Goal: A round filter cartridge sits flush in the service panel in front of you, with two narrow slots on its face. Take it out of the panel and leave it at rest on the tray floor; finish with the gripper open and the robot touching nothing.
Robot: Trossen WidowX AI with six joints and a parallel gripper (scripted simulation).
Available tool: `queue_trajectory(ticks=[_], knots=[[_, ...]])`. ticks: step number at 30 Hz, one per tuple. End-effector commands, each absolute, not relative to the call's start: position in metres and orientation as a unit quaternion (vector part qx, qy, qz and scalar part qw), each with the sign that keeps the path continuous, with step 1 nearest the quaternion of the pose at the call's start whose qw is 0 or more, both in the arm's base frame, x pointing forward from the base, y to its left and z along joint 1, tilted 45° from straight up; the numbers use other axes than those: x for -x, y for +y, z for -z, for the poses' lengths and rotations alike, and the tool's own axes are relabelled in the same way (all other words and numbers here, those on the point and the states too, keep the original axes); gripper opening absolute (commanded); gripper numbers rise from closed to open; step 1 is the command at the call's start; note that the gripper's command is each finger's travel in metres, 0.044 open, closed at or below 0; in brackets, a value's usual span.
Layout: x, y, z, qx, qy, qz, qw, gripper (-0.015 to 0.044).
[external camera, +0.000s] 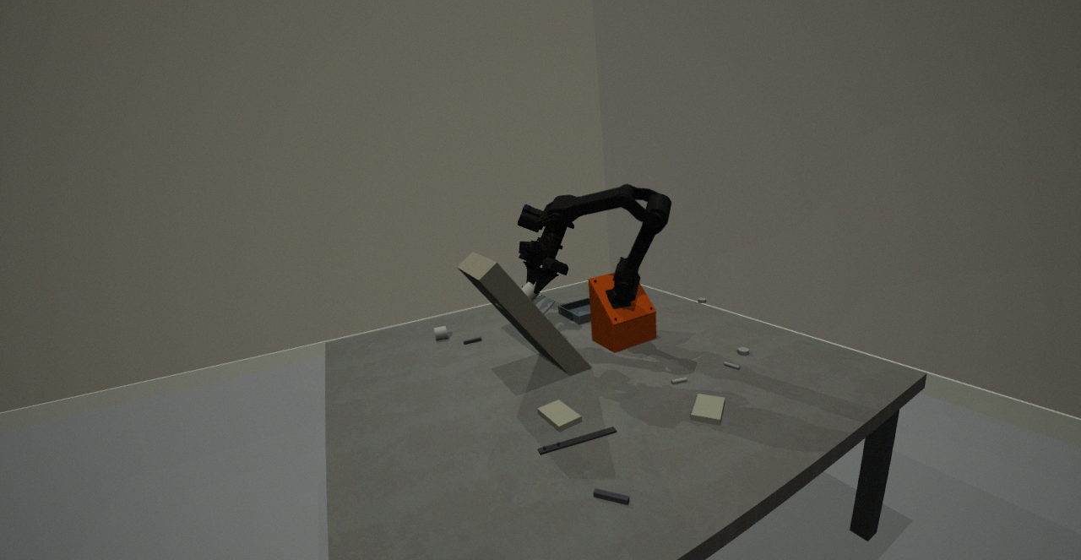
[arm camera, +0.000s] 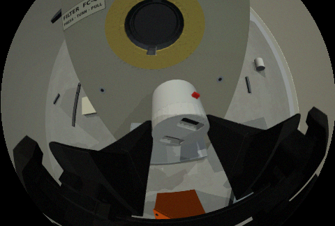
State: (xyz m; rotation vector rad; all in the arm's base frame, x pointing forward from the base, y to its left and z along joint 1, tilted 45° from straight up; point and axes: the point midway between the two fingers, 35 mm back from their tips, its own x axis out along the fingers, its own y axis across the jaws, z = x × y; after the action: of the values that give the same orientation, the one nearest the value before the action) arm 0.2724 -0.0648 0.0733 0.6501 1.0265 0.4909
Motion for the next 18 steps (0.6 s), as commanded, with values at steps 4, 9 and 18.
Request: queue_trajectory(ticks=[4, 9, 18], knots=[[-0.264, -0.090, -0.092, -0.299, 0.477, -0.223, 0.796, 0.0000], [-0.252, -0.108, -0.110, -0.300, 0.477, -0.223, 0.795, 0.0000], [-0.245, -0.131, -0.113, -0.301, 0.476, -0.225, 0.795, 0.0000]])
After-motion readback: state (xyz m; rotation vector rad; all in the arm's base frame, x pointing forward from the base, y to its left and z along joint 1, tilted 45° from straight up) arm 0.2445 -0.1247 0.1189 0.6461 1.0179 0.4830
